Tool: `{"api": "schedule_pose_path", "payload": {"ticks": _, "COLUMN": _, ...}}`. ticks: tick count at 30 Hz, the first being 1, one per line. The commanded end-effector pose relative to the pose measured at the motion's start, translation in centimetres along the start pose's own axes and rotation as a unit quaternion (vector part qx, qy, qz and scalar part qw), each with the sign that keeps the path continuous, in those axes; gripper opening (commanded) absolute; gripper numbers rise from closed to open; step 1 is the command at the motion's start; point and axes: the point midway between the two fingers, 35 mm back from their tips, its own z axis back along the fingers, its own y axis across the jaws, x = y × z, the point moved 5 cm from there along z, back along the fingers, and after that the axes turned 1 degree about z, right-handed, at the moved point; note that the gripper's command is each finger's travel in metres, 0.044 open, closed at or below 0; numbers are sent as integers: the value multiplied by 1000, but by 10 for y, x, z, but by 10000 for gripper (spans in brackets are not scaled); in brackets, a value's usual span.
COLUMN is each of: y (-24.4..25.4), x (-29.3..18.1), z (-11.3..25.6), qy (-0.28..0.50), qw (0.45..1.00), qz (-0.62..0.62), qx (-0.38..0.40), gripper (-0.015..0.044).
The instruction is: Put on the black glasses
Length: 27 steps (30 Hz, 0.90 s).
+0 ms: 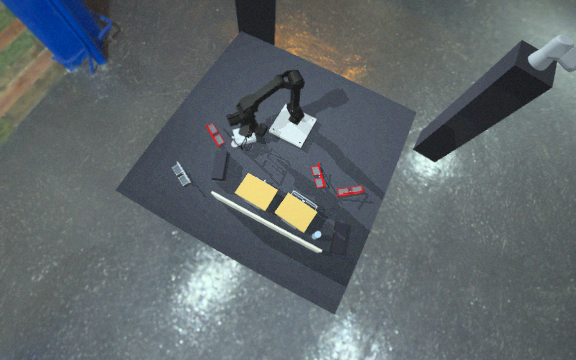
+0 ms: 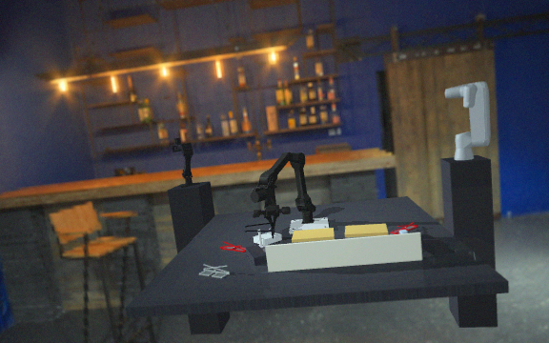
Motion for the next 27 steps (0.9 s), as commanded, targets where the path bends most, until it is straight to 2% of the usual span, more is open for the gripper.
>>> {"api": "schedule_pose_path", "payload": {"ticks": 1, "y": 3, "x": -5, "z": -2, "qy": 5, "qw": 1000, "qz": 1, "qx": 2, "gripper": 0}}
{"api": "schedule_pose_path", "payload": {"ticks": 27, "y": 8, "x": -21, "z": -2, "qy": 6, "qw": 1000, "qz": 1, "qx": 2, "gripper": 0}}
